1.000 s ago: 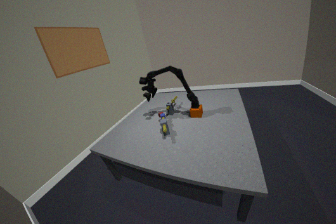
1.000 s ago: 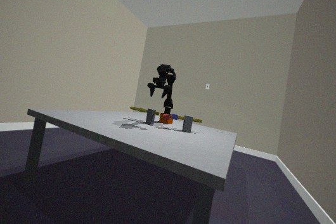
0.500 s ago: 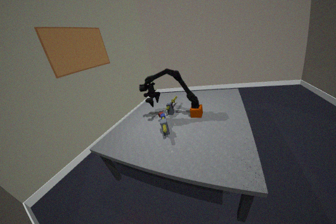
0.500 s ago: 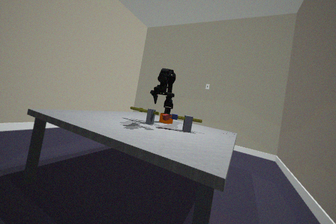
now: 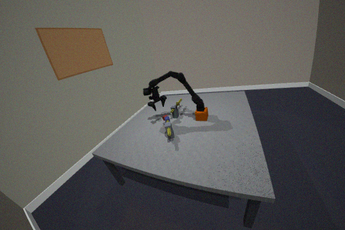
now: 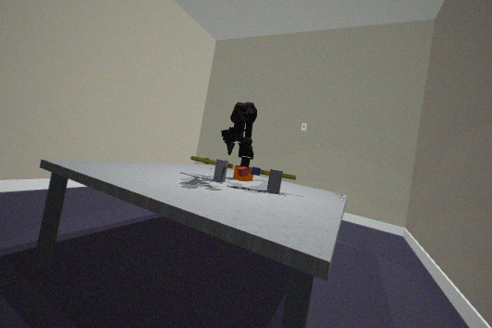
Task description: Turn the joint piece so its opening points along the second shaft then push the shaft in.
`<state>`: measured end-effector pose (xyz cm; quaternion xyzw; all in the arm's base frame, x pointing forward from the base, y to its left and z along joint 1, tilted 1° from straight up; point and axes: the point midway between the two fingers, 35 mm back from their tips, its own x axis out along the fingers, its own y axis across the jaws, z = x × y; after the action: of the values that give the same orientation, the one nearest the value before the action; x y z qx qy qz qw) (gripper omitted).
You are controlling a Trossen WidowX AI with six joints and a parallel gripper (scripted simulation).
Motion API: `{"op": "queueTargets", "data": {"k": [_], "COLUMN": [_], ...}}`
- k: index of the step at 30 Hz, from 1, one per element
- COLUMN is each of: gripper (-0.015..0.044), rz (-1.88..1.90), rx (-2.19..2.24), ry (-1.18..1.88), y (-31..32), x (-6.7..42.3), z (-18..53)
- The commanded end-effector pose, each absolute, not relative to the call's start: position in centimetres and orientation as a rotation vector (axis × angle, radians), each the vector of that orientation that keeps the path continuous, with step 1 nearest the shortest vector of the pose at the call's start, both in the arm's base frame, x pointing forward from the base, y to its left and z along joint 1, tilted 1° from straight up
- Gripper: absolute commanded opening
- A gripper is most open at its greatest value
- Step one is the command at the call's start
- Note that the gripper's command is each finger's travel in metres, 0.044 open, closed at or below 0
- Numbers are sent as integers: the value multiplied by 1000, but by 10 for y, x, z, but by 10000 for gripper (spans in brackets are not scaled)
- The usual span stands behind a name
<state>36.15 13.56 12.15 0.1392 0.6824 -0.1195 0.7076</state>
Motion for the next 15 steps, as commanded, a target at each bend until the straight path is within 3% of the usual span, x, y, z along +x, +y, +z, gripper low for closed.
{"op": "queueTargets", "data": {"k": [1,15], "gripper": [440,440], "rz": [-338,-342], "rx": [382,386], "ry": [1515,1514], "y": [136,138], "x": [361,365], "z": [116,71]}}
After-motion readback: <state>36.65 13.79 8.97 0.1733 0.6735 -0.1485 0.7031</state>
